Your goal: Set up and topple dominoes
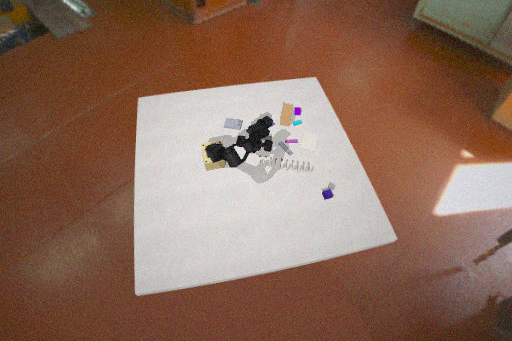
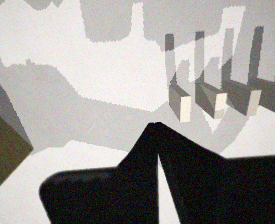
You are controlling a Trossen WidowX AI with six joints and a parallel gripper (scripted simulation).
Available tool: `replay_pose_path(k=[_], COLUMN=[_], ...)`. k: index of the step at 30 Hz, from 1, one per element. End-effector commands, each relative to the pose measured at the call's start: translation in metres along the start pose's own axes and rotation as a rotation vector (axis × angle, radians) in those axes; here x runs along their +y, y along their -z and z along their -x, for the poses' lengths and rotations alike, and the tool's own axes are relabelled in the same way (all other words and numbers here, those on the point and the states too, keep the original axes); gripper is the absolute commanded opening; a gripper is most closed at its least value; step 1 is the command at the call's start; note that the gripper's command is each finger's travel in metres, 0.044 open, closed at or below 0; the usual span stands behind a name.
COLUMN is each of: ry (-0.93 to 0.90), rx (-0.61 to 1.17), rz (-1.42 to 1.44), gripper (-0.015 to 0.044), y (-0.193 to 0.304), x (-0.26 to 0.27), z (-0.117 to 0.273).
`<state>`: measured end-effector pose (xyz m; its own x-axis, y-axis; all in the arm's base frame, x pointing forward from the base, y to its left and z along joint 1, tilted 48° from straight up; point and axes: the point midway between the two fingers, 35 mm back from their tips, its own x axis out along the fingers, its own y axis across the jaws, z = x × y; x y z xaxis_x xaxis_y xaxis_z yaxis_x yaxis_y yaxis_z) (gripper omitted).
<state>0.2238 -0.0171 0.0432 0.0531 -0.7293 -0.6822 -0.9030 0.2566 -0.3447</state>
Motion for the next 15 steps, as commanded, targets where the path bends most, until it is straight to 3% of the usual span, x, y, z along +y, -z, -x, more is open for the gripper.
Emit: replay_pose_path(k=[1,4,15], ry=[-0.011,-0.008,-0.008], rx=[0.013,0.023,0.023], rz=[0.005,0.004,0.004], gripper=[0.0,0.0,0.0], y=[0.003,0.008,0.008], x=[0.002,0.004,-0.001], z=[-0.04,-0.07,-0.072])
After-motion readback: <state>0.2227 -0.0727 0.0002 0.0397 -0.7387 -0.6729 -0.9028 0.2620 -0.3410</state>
